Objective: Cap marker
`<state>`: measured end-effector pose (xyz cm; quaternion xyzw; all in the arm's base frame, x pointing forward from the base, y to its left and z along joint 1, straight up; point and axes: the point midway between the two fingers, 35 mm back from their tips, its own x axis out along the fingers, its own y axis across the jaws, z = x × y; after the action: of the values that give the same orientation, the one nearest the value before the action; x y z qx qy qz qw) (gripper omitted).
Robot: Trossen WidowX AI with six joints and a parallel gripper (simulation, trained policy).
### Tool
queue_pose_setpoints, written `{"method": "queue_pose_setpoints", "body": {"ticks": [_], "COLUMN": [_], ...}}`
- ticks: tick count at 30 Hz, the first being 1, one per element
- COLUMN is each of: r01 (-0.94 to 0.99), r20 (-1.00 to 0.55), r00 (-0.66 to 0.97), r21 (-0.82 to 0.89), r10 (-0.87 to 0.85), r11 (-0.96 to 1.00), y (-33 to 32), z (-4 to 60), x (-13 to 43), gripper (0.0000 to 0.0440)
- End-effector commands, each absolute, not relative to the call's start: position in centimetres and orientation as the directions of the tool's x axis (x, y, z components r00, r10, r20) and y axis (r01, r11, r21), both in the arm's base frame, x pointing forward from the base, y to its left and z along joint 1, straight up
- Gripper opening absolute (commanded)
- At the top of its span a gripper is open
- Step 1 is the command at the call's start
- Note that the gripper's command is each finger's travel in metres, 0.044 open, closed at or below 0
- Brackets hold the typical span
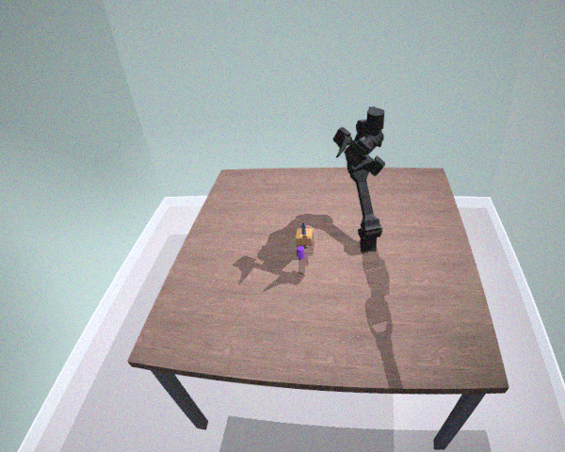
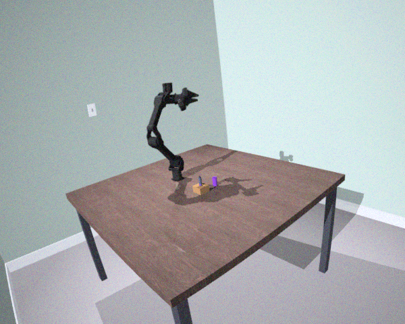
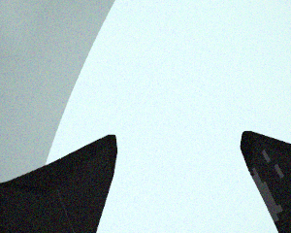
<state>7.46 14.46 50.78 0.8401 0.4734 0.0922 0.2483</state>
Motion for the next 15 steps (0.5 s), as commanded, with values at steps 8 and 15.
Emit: {"method": "queue_pose_setpoints", "body": {"ticks": [8,15], "r01": [0.757,0.763], "r20": [-0.172,-0.228], "r00": [0.542,0.548], "r21": [0.525,0.530], "r10": [0.823,0.805], "r11": [-0.389,-0.369], "y": [16.7,18.0], "z": [48.5,47.2], "x": [7.0,7.0], "gripper": [0.0321,0.0322]}}
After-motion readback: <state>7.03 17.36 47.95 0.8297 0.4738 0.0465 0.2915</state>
